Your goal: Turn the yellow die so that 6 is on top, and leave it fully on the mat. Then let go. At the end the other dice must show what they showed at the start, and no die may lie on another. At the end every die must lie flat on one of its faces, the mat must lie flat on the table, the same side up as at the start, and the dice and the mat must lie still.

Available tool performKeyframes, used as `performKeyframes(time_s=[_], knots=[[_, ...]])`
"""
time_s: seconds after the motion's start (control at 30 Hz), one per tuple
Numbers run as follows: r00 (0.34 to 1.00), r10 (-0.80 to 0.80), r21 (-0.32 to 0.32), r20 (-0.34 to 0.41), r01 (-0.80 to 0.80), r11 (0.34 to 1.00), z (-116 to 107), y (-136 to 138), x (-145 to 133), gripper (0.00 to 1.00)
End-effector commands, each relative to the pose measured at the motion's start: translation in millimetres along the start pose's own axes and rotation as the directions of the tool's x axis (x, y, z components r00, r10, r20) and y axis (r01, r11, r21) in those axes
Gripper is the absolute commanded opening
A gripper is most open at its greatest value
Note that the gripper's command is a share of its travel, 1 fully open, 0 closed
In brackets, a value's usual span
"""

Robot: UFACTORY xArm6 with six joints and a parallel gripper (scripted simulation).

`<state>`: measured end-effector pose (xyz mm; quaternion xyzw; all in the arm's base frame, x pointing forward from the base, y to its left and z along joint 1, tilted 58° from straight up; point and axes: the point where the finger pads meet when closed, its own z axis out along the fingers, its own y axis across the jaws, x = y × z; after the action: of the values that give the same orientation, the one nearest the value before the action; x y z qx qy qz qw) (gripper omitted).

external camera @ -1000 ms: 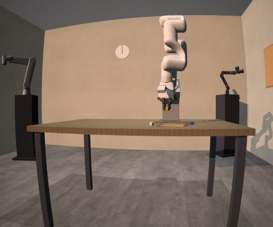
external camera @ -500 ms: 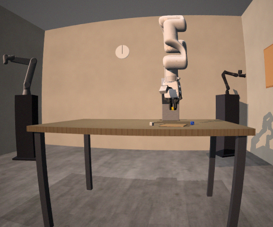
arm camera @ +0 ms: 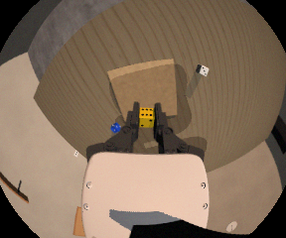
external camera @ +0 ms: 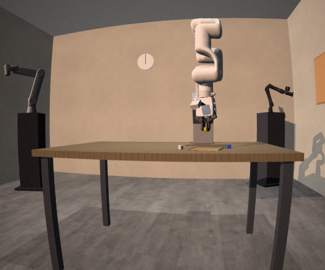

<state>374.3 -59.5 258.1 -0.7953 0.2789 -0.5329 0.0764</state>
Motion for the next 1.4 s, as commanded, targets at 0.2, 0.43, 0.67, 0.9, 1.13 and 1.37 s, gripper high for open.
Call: performKeyframes(time_s=[0.2, 0.43, 0.67, 0.9, 1.13, 1.37], knots=[[0.942, -0.014, -0.033, -0.335, 0.003, 0.999, -1.0, -3.0, -5.2, 0.15], [0.886, -0.016, -0.036, -0.463, -0.001, 0.999, -0.8, -2.8, -7.5, 0.15], [0.786, -0.023, -0.037, -0.618, 0.0, 0.999, -1.7, -3.2, -9.9, 0.15], [0.693, -0.026, -0.037, -0.72, 0.0, 0.999, -1.4, -3.8, -11.9, 0.15], [0.617, -0.028, -0.038, -0.786, -0.004, 0.999, -1.3, -3.8, -12.2, 0.15], [0.578, -0.031, -0.035, -0.815, 0.004, 0.999, -2.4, -4.8, -13.5, 0.15]])
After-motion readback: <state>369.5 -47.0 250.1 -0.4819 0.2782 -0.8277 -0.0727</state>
